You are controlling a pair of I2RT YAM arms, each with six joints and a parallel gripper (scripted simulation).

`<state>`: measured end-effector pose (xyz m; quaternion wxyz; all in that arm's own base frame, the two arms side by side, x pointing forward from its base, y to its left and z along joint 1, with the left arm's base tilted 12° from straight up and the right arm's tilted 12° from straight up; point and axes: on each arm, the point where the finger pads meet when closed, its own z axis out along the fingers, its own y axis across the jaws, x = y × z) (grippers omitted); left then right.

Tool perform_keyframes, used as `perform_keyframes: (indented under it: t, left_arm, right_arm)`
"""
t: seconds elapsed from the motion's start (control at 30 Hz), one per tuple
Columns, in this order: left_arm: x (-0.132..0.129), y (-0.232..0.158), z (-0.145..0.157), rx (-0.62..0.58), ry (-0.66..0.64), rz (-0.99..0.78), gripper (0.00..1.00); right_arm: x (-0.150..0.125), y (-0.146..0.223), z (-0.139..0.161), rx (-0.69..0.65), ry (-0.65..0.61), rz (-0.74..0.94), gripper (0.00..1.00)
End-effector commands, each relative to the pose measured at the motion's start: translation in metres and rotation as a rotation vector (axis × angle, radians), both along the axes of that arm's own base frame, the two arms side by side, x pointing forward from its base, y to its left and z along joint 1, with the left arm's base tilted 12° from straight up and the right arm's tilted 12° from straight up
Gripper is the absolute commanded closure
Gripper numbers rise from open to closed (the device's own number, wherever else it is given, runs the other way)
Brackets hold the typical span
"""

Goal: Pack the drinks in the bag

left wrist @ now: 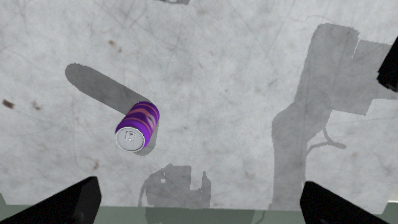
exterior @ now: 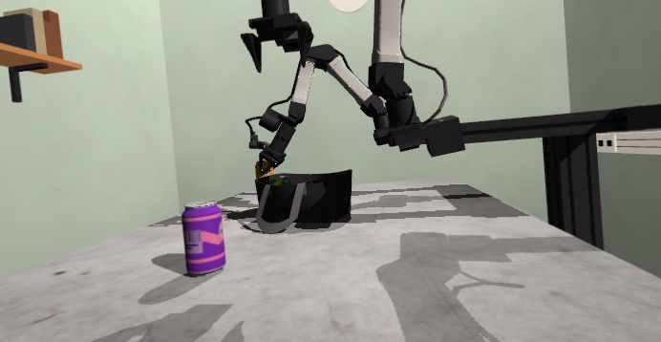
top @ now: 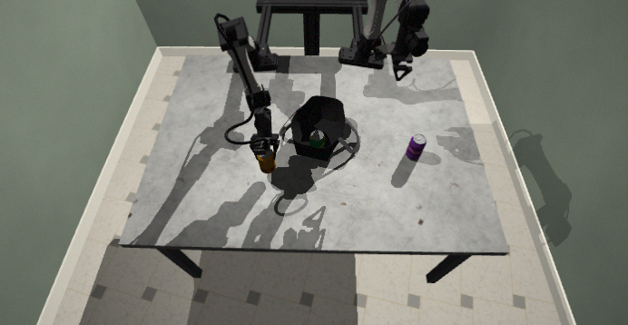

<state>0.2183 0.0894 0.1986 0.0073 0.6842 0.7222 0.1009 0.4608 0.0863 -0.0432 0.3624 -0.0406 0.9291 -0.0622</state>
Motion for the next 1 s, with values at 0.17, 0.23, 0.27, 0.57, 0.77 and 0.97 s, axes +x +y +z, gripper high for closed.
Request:
perform_keyframes:
  t: [0.17,0.23,0.27,0.57,0.77,0.97]
  left_arm:
    - [0.002,-0.001,0.005,-0.001,-0.024,0.003,0.00]
    - [0.002,-0.001,0.005,-0.001,-0.024,0.003,0.00]
    - [0.002,-0.001,0.005,-0.001,-0.024,0.003,0.00]
    - [0.002,-0.001,0.005,-0.001,-0.024,0.003,0.00]
    - [0.002,-0.001,0.005,-0.001,-0.024,0.003,0.00]
    - [0.002,-0.001,0.005,-0.001,-0.024,0.003,0.00]
  right_arm:
    - [0.009,0.012,0.055,0.028,-0.105,-0.004,0.30]
    - [0.009,0.013,0.062,0.029,-0.110,-0.004,0.30]
    - [0.010,0.014,0.066,0.031,-0.114,-0.005,0.30]
    - [0.005,0.016,0.080,0.031,-0.111,-0.005,0.30]
    - [0.016,0.021,0.098,0.042,-0.169,0.007,0.30]
    - [0.011,0.019,0.091,0.034,-0.155,0.010,0.30]
